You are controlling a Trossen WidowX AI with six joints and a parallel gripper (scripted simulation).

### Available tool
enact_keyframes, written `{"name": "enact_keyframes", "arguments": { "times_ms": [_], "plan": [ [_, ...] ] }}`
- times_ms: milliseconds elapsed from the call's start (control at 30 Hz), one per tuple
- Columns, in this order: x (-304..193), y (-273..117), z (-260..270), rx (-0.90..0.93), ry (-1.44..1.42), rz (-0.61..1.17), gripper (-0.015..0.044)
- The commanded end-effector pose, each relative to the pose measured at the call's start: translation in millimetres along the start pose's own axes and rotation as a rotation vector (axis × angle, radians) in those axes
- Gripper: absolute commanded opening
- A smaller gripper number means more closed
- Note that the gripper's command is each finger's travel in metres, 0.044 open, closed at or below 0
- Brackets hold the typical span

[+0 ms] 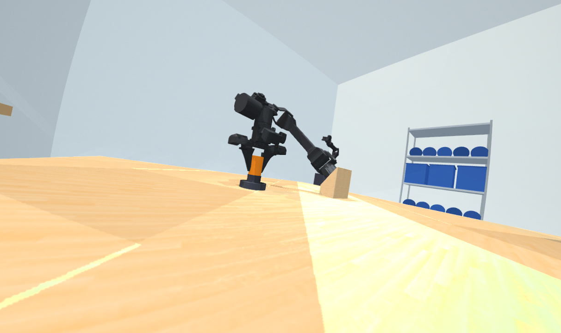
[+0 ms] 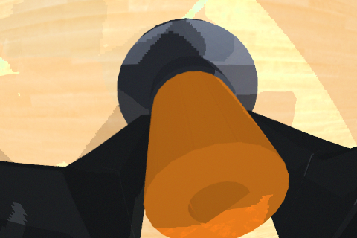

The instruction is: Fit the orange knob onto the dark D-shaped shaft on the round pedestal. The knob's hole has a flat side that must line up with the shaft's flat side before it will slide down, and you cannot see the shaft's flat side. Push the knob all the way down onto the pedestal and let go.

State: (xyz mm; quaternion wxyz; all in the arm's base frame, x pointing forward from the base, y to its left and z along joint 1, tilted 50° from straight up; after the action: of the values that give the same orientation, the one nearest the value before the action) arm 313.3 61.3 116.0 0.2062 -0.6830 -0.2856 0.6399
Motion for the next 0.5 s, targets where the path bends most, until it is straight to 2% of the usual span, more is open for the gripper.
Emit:
{"name": "enact_keyframes", "arguments": {
  "times_ms": [0,467],
  "plan": [
    [0.1,-0.7,0.1,0.0,0.001,0.0,0.0079],
    [0.1,-0.7,0.1,0.0,0.001,0.0,0.044]
  ]
}}
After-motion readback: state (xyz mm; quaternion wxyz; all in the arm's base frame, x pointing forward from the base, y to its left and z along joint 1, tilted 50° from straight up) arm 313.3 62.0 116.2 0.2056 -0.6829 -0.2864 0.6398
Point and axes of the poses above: the point midway between the two fingers, 35 mm back from their tips, its own y axis out along the fingers, its own z axis across the jaws, x = y × z, the point moved 7 cm from there along -y, back along the fingers, and after that the axes turned 7 degrees about y, right-handed, at the moved point
